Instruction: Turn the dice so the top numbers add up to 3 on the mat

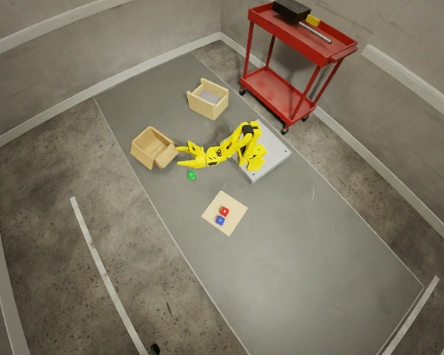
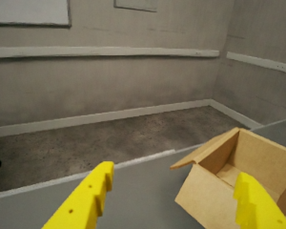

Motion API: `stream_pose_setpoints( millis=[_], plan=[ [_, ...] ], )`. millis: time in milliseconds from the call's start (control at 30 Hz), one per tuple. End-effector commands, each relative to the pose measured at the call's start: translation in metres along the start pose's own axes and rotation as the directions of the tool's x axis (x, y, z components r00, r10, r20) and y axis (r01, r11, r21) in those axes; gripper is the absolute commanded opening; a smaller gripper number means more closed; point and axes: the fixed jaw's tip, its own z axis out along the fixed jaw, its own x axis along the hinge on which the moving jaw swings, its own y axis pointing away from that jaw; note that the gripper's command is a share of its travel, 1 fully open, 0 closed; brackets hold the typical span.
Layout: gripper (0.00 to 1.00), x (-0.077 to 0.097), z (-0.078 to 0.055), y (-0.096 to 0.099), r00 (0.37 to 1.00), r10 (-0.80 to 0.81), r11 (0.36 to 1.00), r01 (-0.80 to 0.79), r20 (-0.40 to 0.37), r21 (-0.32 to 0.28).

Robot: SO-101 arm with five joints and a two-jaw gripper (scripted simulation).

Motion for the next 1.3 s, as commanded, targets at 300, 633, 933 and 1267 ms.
stream_pose_setpoints(
  millis=[300, 633, 933, 1267],
  plan=[
    [0.35, 0.009, 0.024, 0.0, 0.988, 0.005, 1.0, -0.005, -0.152, 0.003],
    [0.35, 0.017, 0.04, 0.002, 0.95, 0.015, 1.0, -0.015, -0.313, 0.003],
    [0.35, 0.022, 0.048, 0.004, 0.86, 0.025, 1.0, -0.025, -0.509, 0.007],
    [0.35, 0.021, 0.044, 0.006, 0.746, 0.032, 0.999, -0.03, -0.665, 0.014]
  ],
)
